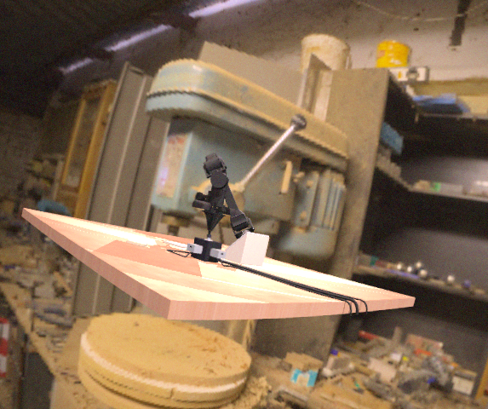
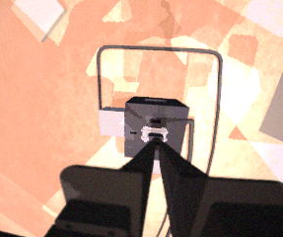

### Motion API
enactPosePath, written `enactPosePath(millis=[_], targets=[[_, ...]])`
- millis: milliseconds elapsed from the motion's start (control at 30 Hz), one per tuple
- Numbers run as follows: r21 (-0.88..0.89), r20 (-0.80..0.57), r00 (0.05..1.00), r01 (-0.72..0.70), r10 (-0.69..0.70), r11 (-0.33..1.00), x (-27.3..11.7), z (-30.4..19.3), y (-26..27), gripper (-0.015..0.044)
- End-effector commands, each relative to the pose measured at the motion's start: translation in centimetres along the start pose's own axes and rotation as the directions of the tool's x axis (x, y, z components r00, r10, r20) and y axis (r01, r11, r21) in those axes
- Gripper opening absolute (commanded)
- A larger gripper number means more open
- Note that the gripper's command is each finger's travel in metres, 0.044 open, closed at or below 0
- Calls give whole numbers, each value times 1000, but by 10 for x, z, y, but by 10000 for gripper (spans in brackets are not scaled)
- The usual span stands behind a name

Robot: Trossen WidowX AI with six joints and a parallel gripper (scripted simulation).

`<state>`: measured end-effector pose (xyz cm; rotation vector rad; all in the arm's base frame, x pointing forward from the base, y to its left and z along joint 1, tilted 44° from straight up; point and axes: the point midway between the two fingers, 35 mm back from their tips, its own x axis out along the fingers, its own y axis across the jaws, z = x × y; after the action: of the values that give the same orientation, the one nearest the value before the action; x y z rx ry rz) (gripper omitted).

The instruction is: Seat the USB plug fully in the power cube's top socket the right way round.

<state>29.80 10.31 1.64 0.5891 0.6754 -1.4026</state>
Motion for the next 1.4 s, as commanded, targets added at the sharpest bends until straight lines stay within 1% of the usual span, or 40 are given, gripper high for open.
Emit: enactPosePath(millis=[0, 1167, 1367], targets=[[6, -5, 1000, 0, 0, 1000, -4, 0, 1, 0], [4, -5, 1000, 0, 0, 1000, -25, 0, 1, 0], [-81, -2, 1000, -1, 1, 997, -24, 0, 0, 0]])
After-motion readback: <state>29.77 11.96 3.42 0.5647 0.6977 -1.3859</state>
